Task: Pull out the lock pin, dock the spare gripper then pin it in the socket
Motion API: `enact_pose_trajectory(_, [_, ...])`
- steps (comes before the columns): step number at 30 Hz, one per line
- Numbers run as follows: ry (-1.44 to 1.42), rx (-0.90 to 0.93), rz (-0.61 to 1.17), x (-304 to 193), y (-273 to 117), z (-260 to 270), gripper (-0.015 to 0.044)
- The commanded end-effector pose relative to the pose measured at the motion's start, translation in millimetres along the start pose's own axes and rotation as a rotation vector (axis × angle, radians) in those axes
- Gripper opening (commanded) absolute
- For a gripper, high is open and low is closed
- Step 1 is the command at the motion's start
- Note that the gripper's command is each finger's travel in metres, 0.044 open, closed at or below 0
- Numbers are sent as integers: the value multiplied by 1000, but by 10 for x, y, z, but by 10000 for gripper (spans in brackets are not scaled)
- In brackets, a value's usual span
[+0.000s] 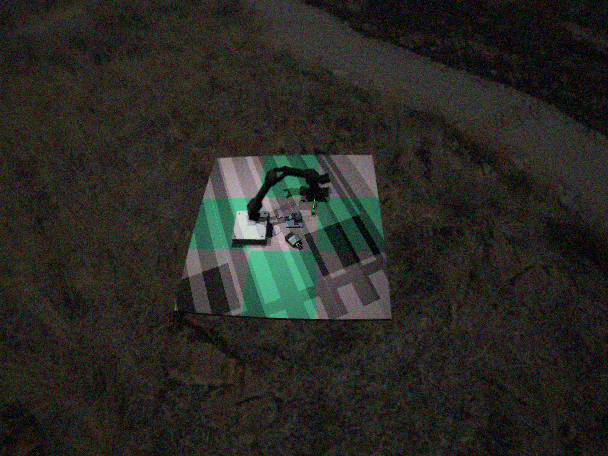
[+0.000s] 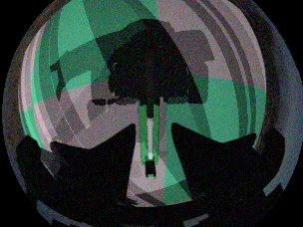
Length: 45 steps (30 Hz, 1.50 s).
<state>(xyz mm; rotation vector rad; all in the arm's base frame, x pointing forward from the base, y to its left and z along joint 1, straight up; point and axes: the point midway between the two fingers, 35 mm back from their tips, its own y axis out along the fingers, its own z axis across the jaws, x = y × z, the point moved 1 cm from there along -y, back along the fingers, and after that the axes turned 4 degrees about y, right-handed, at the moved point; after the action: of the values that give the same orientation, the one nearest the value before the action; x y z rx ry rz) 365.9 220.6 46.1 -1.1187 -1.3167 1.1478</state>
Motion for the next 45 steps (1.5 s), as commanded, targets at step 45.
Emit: enact_pose_trajectory(45, [-2,7,8,-61,406,24,0])
